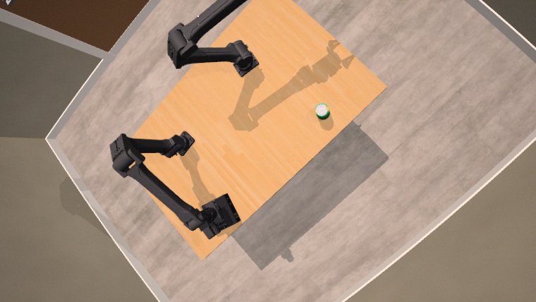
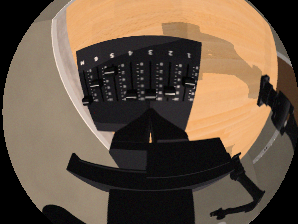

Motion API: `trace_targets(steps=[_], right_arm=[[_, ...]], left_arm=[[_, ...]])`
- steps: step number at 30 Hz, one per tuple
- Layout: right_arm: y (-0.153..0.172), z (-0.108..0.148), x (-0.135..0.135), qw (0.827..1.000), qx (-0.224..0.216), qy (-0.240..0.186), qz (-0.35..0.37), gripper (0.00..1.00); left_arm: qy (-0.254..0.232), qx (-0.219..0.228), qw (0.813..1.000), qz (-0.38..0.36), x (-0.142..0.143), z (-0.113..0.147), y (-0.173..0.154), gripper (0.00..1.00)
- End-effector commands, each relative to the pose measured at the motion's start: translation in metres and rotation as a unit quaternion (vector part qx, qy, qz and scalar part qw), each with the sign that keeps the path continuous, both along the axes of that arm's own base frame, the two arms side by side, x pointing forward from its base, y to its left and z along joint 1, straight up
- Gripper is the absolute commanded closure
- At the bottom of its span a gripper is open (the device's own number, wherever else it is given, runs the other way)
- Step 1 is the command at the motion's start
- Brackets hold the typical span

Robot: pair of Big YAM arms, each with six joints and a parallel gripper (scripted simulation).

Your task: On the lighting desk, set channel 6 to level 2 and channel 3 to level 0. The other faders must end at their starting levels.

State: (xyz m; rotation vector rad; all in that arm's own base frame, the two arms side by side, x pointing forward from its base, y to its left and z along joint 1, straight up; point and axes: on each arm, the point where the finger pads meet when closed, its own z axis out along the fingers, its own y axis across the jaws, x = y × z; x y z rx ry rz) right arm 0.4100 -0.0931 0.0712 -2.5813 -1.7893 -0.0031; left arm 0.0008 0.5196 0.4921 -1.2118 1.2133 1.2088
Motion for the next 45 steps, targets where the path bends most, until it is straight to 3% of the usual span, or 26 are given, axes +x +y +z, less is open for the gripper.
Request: trace_targets(steps=[1, 45], right_arm=[[0.0023, 0.0034, 0.0076, 1.000, -0.004, -0.008, -0.002, 1.00], [0.0017, -0.0007, 0.0074, 1.000, -0.004, -0.009, -0.003, 1.00]], left_arm=[[-0.004, 0.019, 1.000, 0.001, -0.0026, 0.0118, -0.0030, 0.00], [-0.004, 0.019, 1.000, 0.001, -0.0026, 0.0118, -0.0030, 0.00]])
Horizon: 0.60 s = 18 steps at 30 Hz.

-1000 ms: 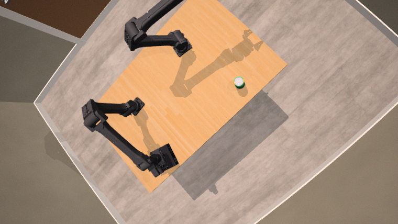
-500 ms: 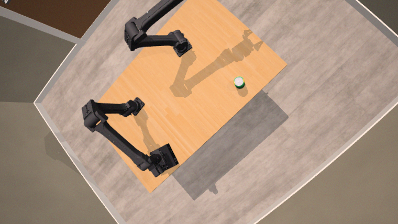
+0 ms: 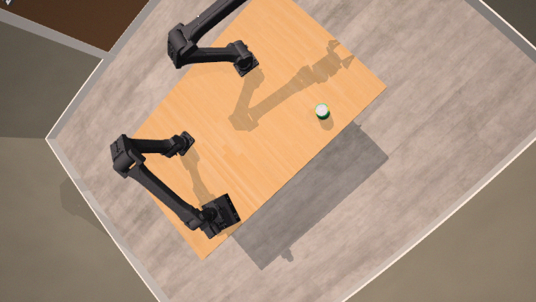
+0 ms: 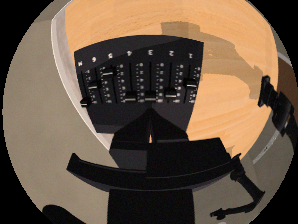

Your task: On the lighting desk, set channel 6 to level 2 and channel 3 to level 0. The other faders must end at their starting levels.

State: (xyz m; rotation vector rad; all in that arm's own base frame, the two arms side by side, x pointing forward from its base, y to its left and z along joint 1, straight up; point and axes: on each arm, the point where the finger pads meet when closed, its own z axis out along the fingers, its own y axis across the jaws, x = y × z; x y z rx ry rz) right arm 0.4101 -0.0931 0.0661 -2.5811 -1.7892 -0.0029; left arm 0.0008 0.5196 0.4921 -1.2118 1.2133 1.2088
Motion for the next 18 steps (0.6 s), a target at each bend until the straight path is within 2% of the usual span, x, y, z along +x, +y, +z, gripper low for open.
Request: trace_targets(steps=[1, 18], right_arm=[[0.0017, 0.0044, 0.0074, 1.000, -0.004, -0.009, -0.003, 1.00], [-0.0074, 0.0057, 0.0050, 1.000, -0.005, -0.011, -0.004, 1.00]], left_arm=[[-0.004, 0.019, 1.000, 0.001, -0.0026, 0.0118, -0.0030, 0.00], [-0.004, 0.019, 1.000, 0.001, -0.0026, 0.0118, -0.0030, 0.00]])
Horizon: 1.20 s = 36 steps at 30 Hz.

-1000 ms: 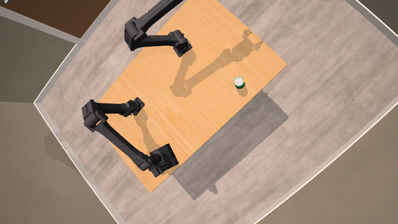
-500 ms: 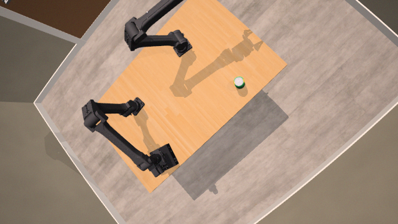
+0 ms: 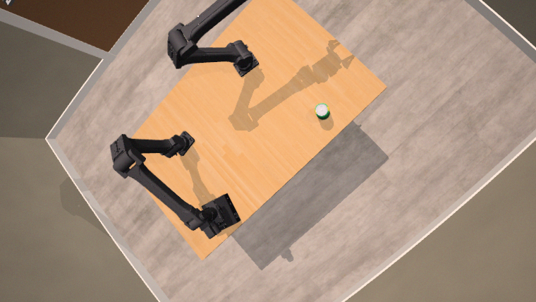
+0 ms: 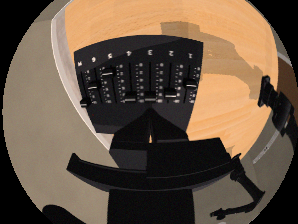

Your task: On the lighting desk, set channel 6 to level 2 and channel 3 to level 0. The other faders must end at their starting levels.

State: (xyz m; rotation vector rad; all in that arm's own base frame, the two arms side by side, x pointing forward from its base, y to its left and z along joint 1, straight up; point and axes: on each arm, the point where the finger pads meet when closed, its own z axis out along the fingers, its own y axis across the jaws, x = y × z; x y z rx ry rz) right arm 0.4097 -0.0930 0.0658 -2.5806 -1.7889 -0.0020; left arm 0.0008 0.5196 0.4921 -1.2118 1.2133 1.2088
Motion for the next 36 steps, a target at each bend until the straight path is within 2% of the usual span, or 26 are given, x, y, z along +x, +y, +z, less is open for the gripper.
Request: trace_targets(steps=[1, 18, 36], right_arm=[[-0.008, 0.006, 0.005, 1.000, -0.005, -0.011, -0.004, 1.00], [-0.015, 0.014, 0.008, 1.000, -0.008, -0.022, -0.001, 1.00], [-0.022, 0.012, 0.000, 1.000, -0.007, -0.019, -0.001, 1.00]], left_arm=[[-0.004, 0.019, 1.000, 0.001, -0.003, 0.012, -0.003, 0.00], [-0.004, 0.019, 1.000, 0.001, -0.003, 0.012, -0.003, 0.00], [-0.004, 0.019, 1.000, 0.001, -0.003, 0.012, -0.003, 0.00]])
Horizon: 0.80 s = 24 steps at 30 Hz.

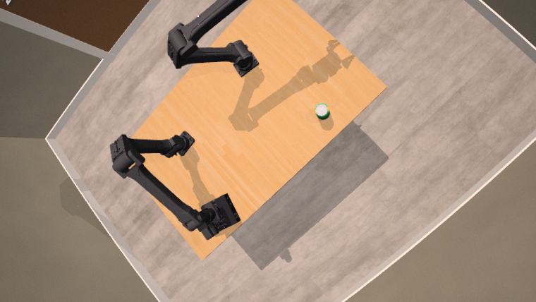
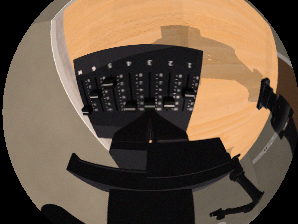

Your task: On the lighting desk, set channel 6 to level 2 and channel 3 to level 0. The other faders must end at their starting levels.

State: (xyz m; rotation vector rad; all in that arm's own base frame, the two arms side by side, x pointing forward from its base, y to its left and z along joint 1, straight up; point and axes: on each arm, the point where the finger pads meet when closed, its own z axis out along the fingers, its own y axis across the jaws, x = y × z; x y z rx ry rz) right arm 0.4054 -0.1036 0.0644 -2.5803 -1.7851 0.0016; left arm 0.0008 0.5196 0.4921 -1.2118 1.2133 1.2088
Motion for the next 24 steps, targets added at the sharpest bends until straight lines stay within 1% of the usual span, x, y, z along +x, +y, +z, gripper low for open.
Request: trace_targets(steps=[1, 24], right_arm=[[-0.011, 0.013, 0.004, 1.000, -0.007, -0.020, 0.000, 1.00], [-0.024, 0.013, 0.000, 1.000, -0.008, -0.021, 0.000, 1.00]], left_arm=[[-0.004, 0.019, 1.000, 0.001, -0.003, 0.012, -0.003, 0.00], [-0.004, 0.019, 1.000, 0.001, -0.003, 0.012, -0.003, 0.00]])
